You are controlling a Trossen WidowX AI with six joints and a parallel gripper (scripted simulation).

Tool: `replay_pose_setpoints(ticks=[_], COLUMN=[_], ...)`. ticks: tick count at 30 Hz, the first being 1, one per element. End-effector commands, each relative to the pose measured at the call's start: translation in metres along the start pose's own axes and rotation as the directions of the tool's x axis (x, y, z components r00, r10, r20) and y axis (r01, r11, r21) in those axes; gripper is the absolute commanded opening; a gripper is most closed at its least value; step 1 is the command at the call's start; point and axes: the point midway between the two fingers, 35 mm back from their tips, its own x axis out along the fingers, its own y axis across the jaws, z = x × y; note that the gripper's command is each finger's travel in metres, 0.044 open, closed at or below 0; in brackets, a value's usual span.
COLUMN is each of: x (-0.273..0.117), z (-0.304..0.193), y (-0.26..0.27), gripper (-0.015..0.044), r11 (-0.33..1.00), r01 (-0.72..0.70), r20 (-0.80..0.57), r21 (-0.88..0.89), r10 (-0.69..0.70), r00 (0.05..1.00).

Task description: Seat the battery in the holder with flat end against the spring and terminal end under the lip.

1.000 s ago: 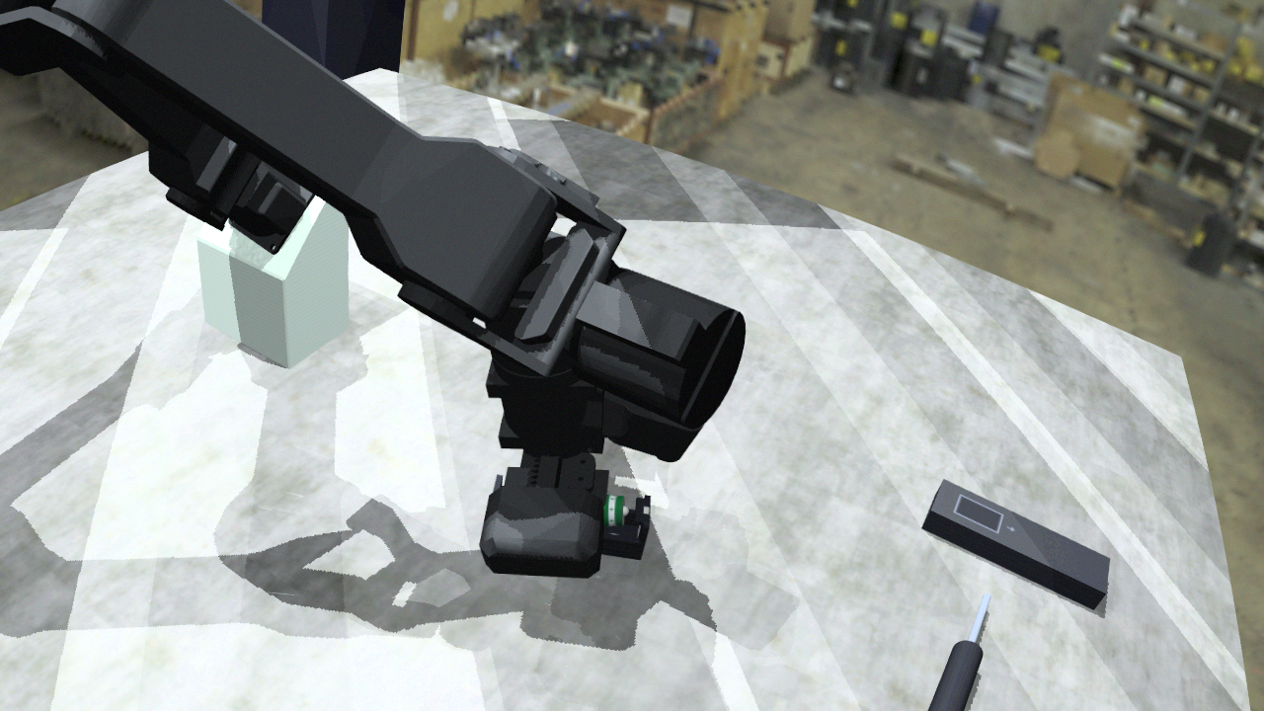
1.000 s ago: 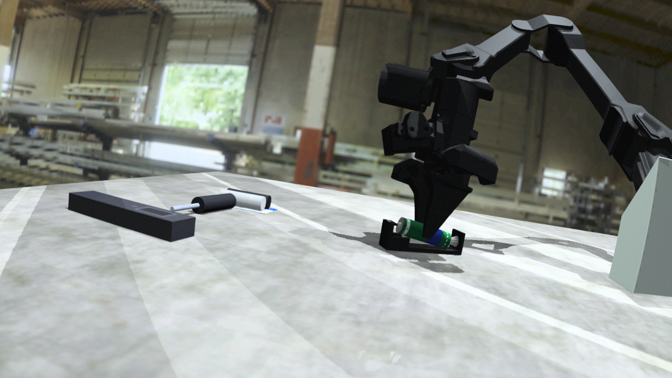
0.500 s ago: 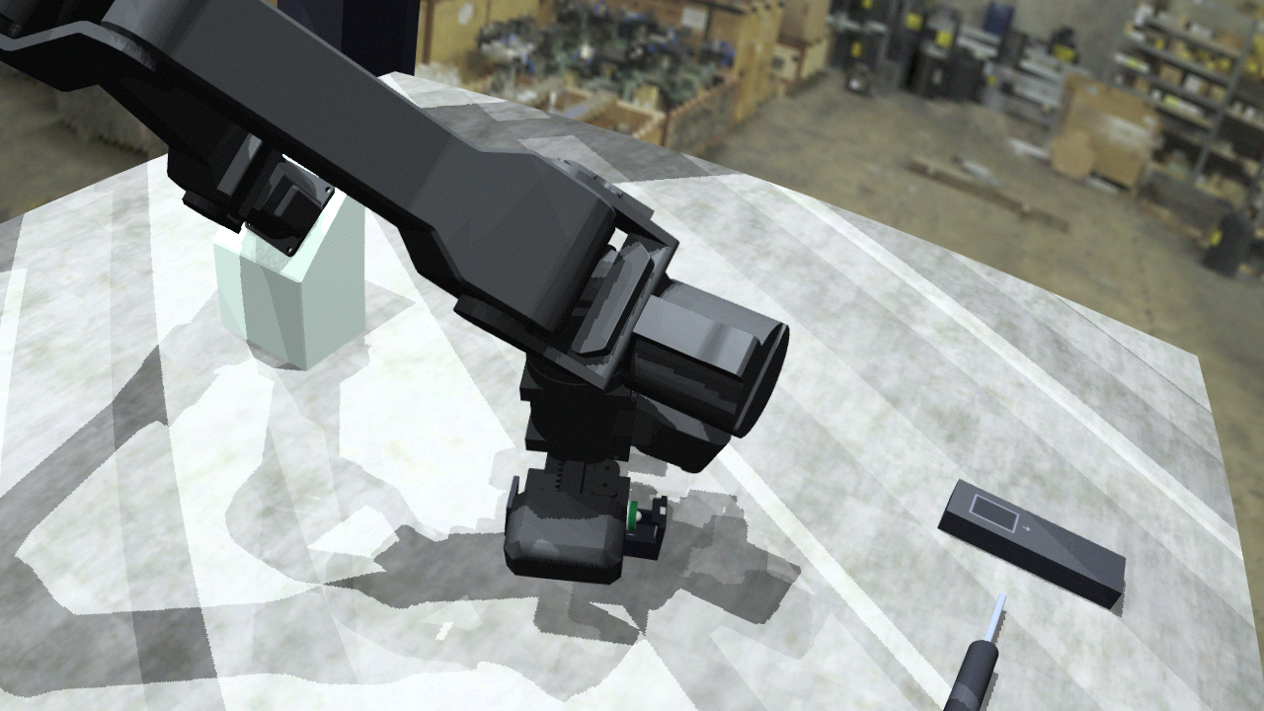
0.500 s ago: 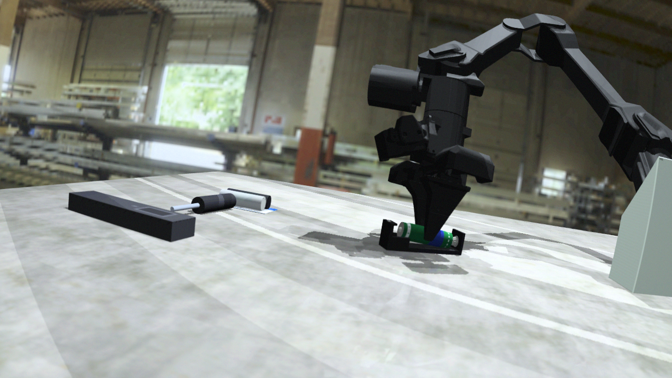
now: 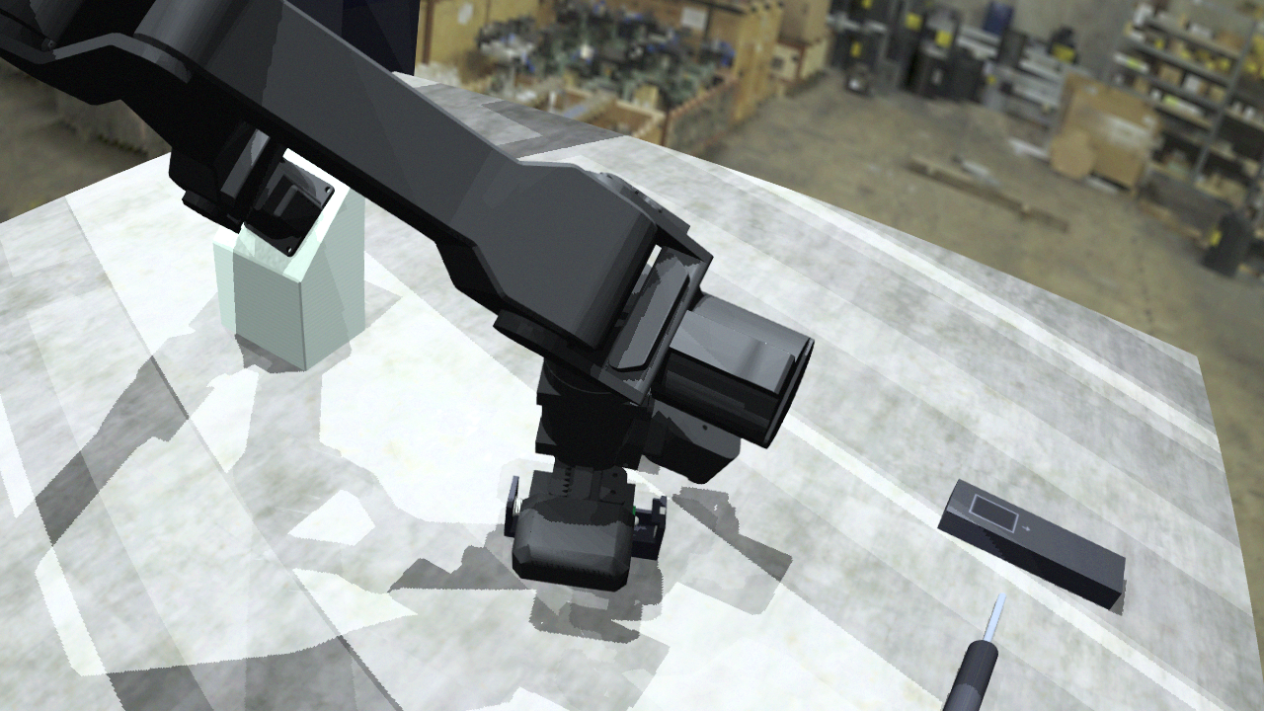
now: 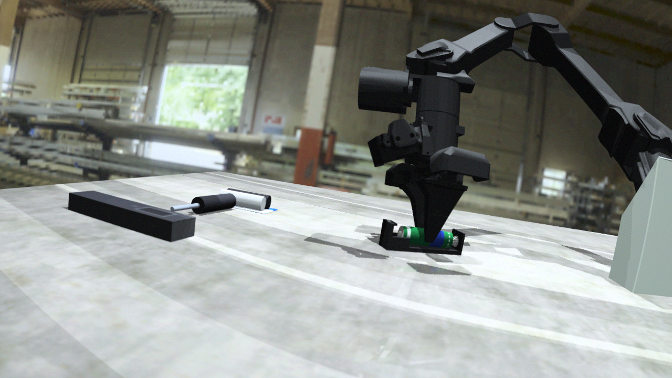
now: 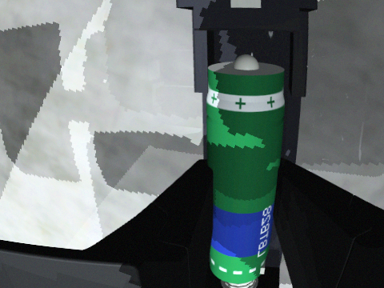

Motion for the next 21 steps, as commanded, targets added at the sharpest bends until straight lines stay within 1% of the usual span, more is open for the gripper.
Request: replay_pose_setpoints(ticks=[1, 21], x=[0.001, 0.001], z=[-0.001, 0.01], y=[-0.001, -0.002], gripper=[0.0063, 0.0063], r11=[1.0, 1.0], r01=[0.003, -0.004], r20=[-0.028, -0.044], r21=[0.0, 0.002], r10=[-0.003, 0.004], r00=[1.0, 0.999])
